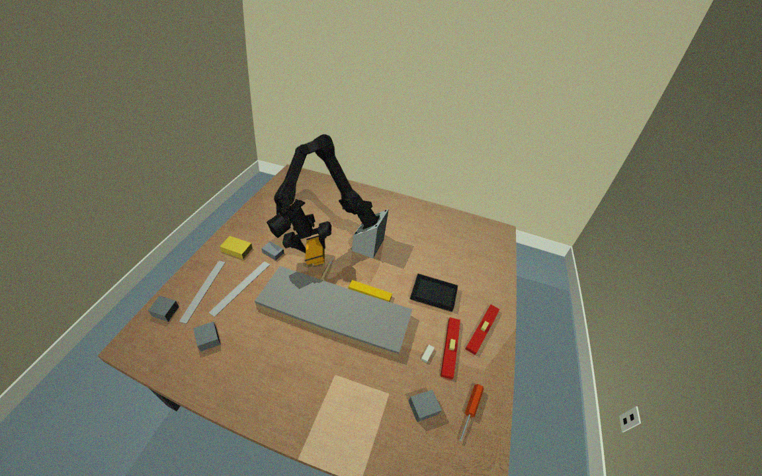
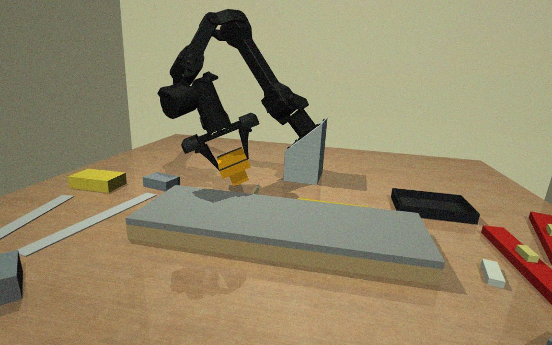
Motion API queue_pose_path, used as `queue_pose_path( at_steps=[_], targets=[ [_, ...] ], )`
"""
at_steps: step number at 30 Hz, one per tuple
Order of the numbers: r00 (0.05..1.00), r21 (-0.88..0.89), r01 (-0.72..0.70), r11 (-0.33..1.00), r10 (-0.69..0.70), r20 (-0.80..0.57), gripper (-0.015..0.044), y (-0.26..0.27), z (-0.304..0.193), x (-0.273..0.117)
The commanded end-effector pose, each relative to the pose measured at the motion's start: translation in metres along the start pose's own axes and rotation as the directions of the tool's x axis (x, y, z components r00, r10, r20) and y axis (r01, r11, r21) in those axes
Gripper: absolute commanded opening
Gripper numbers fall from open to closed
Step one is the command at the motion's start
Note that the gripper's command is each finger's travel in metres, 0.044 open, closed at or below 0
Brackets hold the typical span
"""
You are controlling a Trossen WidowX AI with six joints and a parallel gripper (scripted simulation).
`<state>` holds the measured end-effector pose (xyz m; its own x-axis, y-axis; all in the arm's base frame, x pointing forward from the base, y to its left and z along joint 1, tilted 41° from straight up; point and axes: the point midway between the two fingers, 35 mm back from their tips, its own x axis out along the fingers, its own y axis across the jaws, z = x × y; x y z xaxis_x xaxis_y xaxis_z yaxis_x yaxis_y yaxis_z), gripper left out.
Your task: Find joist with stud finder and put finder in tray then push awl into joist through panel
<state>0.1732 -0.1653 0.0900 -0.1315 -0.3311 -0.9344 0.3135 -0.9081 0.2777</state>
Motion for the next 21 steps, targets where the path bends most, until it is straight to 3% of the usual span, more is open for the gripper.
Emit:
queue_pose_path(
  at_steps=[1,21],
  targets=[
    [0.999,-0.006,0.037,0.999,-0.037,0.000,0.0000,-0.0002,-0.0012,0.0008],
    [0.985,0.006,0.173,0.985,-0.173,-0.006,0.0000,0.0038,-0.0008,0.0005]
  ],
)
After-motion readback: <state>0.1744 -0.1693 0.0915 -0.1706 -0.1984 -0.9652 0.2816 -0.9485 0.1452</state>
